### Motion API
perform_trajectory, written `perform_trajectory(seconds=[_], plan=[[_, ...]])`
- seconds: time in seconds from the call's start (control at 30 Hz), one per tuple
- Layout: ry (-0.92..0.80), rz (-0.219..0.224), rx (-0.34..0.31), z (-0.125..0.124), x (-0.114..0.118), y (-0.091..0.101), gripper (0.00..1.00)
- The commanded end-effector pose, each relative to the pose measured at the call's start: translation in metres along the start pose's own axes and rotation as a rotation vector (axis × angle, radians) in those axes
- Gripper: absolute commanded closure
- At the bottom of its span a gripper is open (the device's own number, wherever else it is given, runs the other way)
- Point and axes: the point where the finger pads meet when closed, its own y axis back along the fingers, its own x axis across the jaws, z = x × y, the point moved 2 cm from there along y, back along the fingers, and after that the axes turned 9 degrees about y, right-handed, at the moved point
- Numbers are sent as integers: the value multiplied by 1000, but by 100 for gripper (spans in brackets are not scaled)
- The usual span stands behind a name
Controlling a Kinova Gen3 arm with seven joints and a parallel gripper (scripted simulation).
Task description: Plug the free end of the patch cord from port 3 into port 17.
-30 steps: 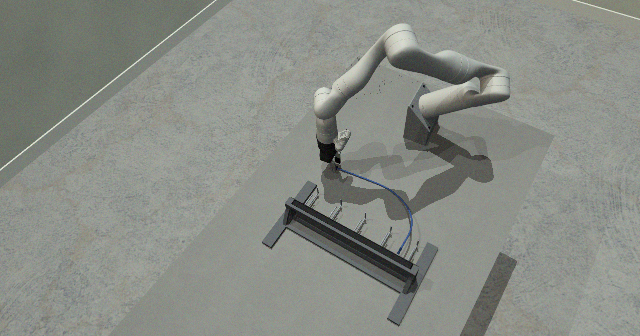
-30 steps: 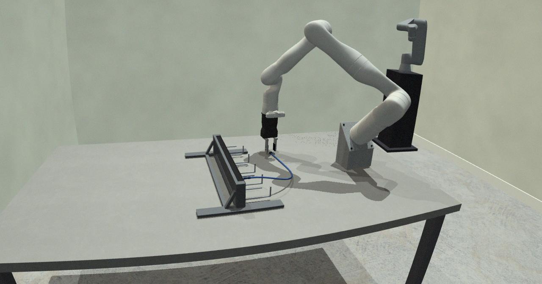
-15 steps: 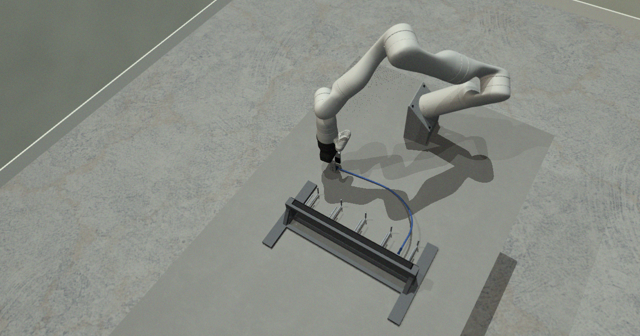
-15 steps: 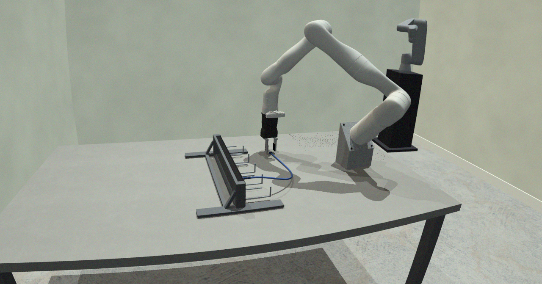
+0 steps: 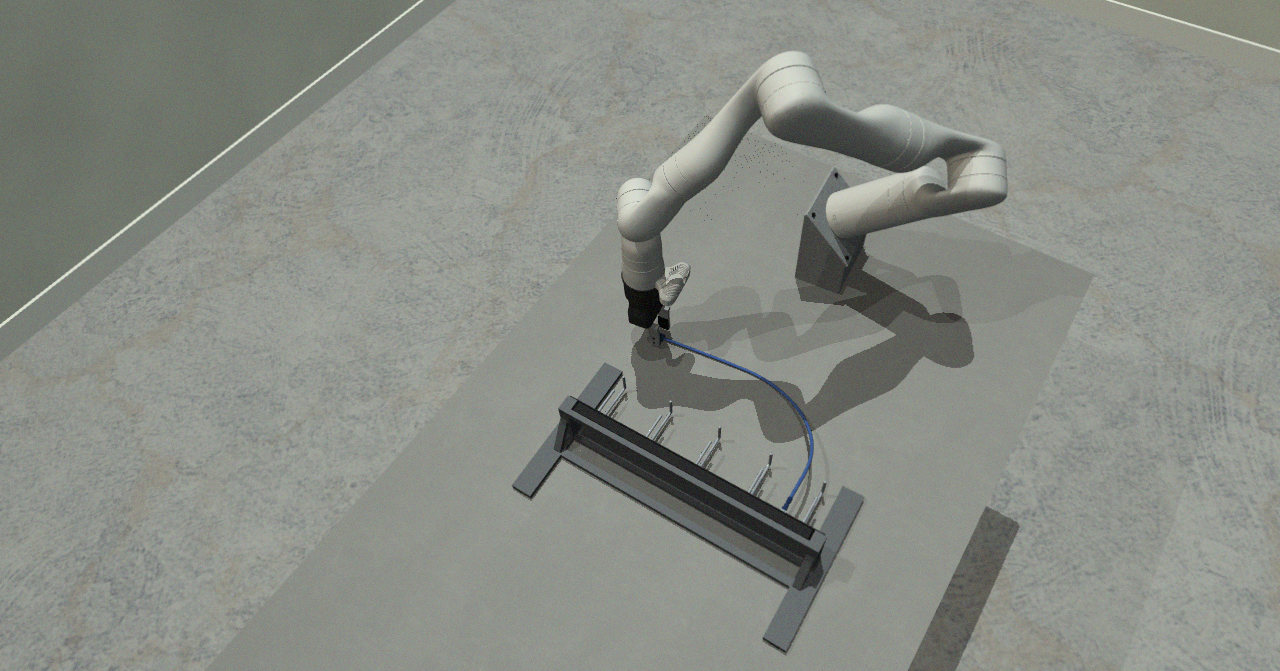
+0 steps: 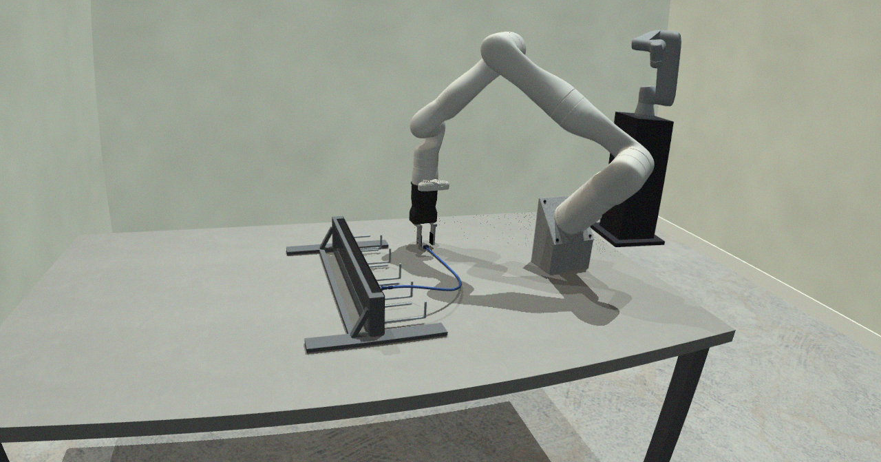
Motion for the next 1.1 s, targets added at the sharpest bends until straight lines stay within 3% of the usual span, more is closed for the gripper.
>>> perform_trajectory(seconds=[0.0, 1.07], plan=[[20, -3, 0, -1, 0, -3, 27], [20, -3, 0, -1, 0, -10, 27]])
